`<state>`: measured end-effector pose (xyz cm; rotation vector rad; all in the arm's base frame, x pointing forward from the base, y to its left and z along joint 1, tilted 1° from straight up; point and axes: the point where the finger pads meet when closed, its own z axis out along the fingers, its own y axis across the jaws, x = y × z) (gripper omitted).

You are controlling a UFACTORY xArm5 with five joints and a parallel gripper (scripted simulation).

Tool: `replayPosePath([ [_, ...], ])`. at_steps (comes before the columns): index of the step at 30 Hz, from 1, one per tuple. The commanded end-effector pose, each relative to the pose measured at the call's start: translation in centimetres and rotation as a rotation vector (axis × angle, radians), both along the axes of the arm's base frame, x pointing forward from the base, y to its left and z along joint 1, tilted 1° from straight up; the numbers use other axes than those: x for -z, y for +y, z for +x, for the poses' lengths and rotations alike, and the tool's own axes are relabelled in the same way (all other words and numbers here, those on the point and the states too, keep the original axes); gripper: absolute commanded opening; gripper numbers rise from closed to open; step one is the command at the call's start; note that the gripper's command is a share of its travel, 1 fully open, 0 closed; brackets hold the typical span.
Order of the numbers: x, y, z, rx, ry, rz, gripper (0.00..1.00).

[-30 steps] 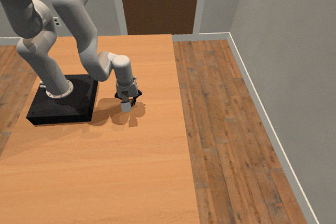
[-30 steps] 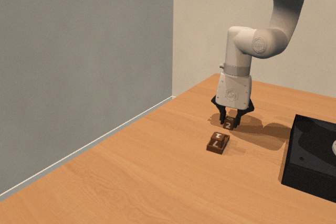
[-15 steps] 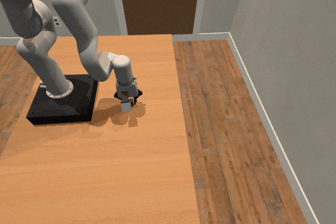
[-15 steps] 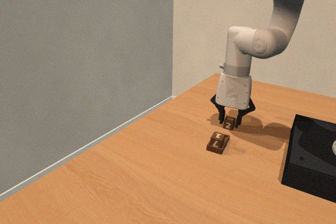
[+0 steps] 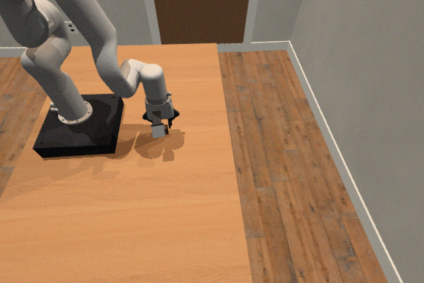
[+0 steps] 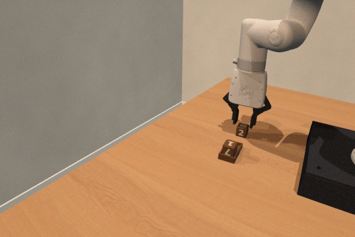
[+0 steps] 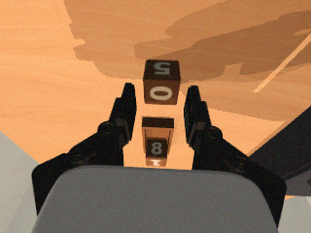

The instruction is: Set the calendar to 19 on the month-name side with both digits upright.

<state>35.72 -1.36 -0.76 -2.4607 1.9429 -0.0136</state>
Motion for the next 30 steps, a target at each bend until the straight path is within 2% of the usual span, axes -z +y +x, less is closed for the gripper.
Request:
replayPosePath([
  [1, -2.6, 0.0, 0.1, 0.000, -0.003, 0.000, 0.49],
  [6, -5.1, 0.0, 0.0, 0.000, -0.003, 0.000, 0.49],
  [17, -6.6, 0.0, 0.0, 0.000, -0.003, 0.000, 0.49],
  [18, -6.6, 0.0, 0.0, 0.000, -0.003, 0.000, 1.00],
  [30, -6.6, 0.0, 0.0, 0.000, -0.003, 0.000, 1.00],
])
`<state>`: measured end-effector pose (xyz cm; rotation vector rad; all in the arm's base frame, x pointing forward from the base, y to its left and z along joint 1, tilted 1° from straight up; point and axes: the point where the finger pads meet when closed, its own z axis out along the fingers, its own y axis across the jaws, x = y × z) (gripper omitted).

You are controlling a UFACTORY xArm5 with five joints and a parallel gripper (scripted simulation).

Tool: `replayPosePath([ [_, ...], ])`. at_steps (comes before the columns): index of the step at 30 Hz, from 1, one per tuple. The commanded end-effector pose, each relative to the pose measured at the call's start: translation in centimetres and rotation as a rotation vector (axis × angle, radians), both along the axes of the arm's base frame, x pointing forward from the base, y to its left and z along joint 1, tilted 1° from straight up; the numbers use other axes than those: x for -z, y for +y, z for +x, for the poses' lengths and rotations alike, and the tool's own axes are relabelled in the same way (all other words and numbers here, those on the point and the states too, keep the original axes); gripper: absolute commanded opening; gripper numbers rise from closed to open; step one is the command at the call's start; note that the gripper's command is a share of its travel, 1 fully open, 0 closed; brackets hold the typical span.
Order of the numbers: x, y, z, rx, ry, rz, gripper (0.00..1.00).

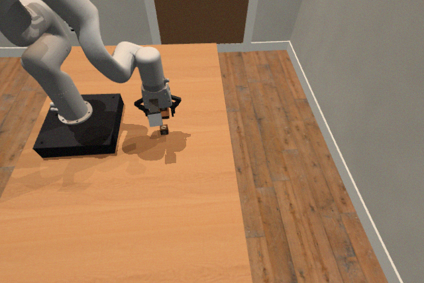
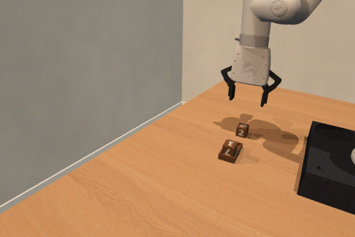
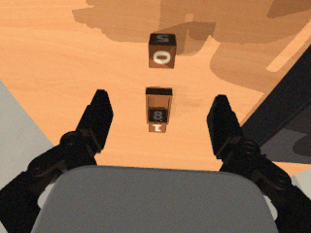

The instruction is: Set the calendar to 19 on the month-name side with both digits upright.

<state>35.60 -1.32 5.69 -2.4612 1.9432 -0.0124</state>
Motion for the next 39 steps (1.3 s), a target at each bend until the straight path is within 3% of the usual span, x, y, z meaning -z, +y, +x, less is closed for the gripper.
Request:
replayPosePath([
  [1, -0.1, 0.0, 0.1, 0.000, -0.004, 0.000, 1.00],
  [16, -0.1, 0.4, 0.1, 0.052, -0.004, 0.001, 1.00],
  [27, -0.1, 3.3, -0.2, 0.411, -0.003, 0.006, 1.00],
  [30, -0.1, 3.5, -0.2, 0.426, -0.003, 0.006, 1.00],
  [32, -0.1, 4.5, -0.4, 0.549, -0.003, 0.008, 1.00],
  [39, 0.0, 6.1, -0.7, 0.752, -0.002, 0.010, 1.00],
])
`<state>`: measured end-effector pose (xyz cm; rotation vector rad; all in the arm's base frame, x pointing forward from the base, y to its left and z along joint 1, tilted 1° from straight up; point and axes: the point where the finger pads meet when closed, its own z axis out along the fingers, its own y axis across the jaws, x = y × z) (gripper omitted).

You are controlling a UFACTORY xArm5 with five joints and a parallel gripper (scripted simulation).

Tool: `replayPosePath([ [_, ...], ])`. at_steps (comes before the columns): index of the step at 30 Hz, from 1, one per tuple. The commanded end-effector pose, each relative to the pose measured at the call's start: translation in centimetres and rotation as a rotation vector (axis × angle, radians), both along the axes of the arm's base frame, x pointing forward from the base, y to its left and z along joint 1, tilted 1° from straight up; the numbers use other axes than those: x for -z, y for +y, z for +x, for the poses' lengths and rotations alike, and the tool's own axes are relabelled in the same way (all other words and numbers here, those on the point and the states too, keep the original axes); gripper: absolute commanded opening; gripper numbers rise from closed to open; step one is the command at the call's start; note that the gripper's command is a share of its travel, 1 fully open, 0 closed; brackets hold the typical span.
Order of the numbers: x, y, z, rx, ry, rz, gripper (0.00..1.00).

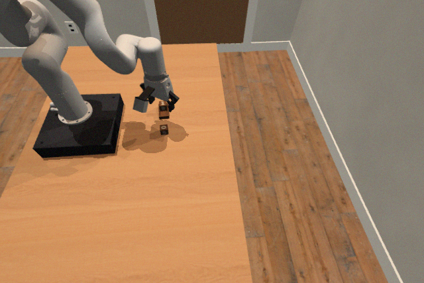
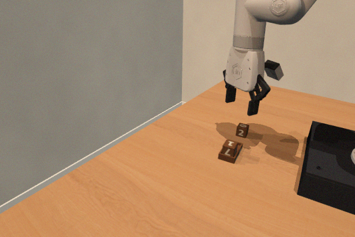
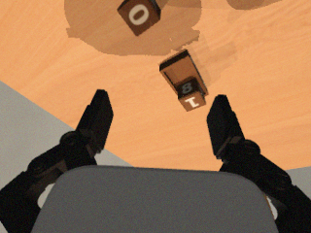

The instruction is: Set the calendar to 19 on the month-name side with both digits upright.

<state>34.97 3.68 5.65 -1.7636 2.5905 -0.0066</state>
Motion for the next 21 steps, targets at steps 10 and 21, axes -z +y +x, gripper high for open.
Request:
replayPosePath([
  [10, -0.1, 3.2, -0.6, 0.414, -0.002, 0.006, 1.00],
  [21, 0.0, 5.7, -1.5, 0.751, -0.001, 0.010, 1.00],
])
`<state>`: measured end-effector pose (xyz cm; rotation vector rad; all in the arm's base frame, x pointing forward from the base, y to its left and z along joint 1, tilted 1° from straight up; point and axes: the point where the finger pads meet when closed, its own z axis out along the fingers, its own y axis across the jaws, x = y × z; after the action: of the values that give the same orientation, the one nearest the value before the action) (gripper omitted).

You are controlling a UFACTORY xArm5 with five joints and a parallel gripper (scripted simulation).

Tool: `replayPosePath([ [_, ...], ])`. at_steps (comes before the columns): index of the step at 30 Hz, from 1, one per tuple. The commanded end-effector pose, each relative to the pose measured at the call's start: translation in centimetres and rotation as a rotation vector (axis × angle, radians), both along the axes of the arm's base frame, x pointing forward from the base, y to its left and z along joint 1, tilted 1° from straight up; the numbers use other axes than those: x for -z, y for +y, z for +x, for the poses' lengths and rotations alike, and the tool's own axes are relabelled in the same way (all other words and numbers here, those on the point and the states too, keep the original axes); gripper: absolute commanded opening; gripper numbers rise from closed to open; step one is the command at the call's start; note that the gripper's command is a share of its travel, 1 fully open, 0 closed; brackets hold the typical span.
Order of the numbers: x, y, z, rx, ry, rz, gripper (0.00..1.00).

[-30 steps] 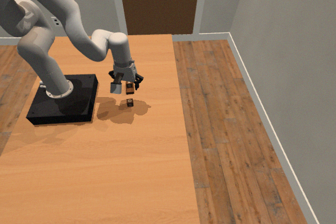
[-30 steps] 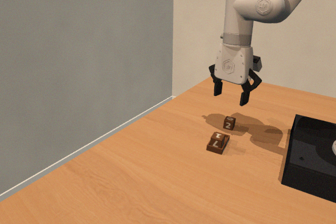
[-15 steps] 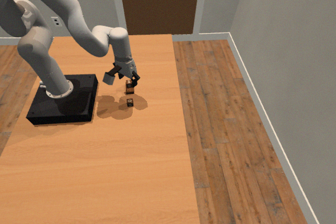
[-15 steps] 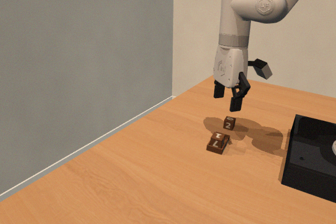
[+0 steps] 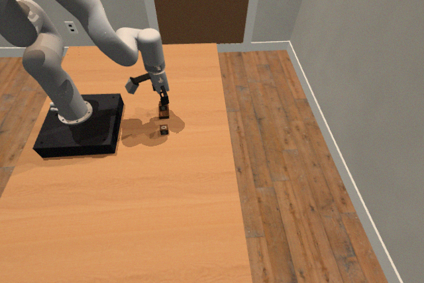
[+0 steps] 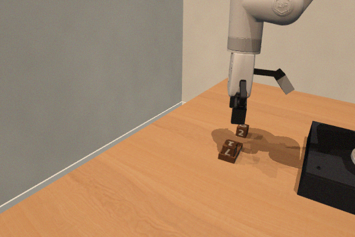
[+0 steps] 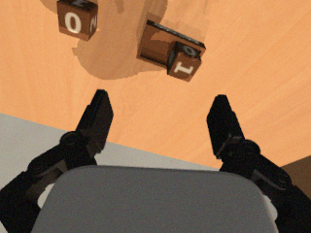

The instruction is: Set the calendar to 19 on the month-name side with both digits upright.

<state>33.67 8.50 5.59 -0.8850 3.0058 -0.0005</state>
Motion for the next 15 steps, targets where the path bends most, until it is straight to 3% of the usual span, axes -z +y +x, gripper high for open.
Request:
replayPosePath([
  [1, -0.1, 1.2, -0.3, 0.170, -0.003, 0.003, 1.00],
  [14, -0.1, 2.5, -0.8, 0.343, -0.002, 0.005, 1.00],
  [15, -0.1, 2.5, -0.8, 0.343, -0.002, 0.005, 0.49],
])
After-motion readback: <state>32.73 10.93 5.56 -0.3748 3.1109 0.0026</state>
